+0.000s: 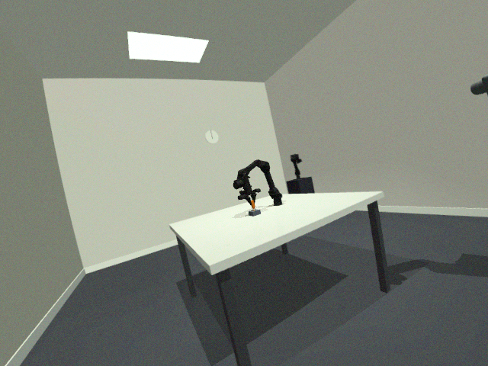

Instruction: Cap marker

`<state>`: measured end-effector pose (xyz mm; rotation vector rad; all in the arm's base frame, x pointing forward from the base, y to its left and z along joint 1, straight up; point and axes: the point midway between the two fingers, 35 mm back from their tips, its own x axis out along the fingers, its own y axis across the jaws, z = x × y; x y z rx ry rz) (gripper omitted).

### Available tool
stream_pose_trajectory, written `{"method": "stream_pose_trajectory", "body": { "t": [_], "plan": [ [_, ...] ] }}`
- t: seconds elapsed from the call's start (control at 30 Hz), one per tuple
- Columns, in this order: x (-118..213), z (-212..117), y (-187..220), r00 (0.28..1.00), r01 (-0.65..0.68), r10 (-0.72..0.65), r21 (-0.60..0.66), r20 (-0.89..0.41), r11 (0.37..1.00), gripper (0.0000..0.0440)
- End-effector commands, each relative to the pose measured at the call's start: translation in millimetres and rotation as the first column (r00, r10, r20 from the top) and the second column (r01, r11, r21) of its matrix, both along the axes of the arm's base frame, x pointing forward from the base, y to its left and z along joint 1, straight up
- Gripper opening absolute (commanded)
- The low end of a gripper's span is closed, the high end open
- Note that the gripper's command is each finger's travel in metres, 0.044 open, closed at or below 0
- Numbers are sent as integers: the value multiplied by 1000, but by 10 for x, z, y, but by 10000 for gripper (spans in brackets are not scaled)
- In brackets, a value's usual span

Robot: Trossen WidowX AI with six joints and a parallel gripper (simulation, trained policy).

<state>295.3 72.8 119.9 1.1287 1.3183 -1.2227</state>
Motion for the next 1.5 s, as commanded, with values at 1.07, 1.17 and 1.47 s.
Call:
{"method": "stream_pose_trajectory", "body": {
  "t": [1.07, 1.17, 1.47],
  "plan": [
    [-65, -319, -64, 996, -76, 75, -19, -46, 997, 85],
    [-65, -320, -65, 996, -77, 76, -19, -46, 997, 90],
    [-64, -324, -68, 996, -80, 79, -20, -46, 997, 104]
  ]
}}
